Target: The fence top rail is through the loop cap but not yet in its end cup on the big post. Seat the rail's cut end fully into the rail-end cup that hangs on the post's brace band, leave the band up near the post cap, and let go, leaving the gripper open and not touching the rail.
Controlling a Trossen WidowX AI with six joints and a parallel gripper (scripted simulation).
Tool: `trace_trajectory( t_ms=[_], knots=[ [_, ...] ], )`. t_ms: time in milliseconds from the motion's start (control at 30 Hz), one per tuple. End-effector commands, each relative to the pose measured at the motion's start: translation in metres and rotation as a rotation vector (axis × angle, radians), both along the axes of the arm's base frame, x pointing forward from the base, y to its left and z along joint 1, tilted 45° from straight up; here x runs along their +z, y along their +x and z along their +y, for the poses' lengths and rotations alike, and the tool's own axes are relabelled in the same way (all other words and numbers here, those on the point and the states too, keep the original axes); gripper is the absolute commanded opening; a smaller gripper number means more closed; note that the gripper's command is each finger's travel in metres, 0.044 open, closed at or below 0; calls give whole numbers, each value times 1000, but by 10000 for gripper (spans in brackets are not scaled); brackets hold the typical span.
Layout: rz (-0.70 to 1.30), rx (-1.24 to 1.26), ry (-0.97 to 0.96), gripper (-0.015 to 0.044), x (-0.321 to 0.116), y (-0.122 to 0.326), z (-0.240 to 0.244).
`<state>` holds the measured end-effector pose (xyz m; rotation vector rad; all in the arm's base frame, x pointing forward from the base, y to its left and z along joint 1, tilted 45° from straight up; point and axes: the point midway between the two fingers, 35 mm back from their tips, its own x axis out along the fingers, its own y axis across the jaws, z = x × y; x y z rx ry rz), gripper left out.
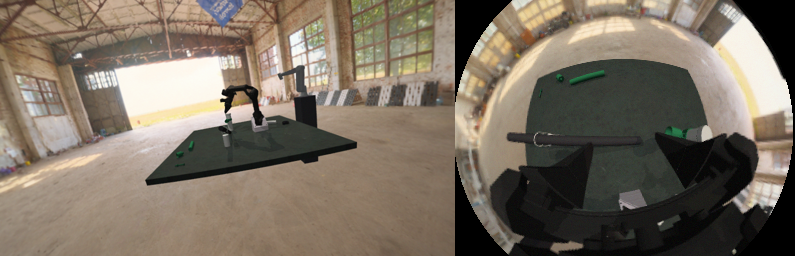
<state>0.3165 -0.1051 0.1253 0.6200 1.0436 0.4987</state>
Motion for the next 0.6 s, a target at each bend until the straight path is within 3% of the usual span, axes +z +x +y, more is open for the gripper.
trace_trajectory(
  t_ms=[0, 400, 567],
  knots=[
    [-62, 67, -57, 440, -12, -2, -9],
    [-609, 736, -585, 440, -108, -5, -81],
    [-672, 828, -645, 440, -120, -7, -89]
  ],
)
